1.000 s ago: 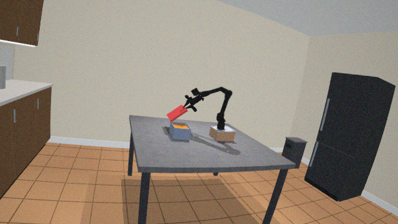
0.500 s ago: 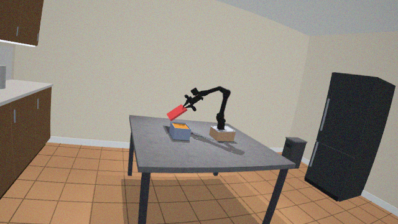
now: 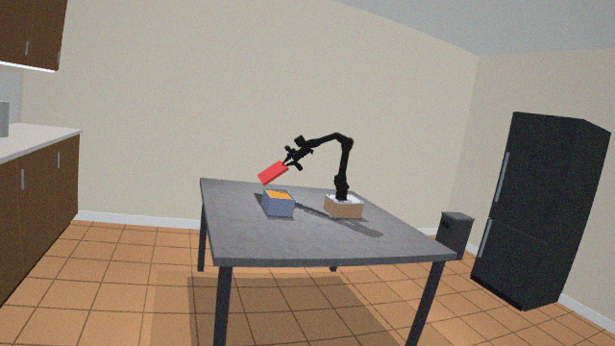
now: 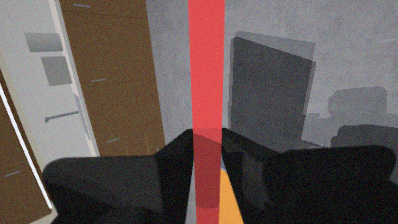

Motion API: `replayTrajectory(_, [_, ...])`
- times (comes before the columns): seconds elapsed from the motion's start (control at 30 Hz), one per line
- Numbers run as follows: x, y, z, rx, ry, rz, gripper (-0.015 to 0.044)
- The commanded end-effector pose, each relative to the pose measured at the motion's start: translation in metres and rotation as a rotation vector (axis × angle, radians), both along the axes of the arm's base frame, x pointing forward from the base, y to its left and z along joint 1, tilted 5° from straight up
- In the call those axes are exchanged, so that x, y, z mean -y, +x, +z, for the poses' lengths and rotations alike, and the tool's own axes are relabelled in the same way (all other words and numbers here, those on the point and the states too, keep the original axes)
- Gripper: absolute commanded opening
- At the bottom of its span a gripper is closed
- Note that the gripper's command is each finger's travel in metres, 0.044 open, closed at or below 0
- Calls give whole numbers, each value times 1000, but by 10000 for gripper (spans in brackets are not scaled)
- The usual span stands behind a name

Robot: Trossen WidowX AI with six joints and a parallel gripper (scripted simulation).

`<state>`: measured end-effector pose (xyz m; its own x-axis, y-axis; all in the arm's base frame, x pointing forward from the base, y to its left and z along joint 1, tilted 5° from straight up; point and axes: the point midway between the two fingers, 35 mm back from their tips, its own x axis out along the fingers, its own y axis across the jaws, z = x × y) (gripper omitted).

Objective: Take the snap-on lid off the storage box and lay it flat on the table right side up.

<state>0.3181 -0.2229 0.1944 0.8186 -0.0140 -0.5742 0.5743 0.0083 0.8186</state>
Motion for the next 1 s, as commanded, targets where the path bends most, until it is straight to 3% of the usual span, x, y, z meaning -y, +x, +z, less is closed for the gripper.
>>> replayTrajectory(0.0, [10,0,5,13,-10,6,0])
replayTrajectory(0.97, [55,-6,5,12,-14,6,0])
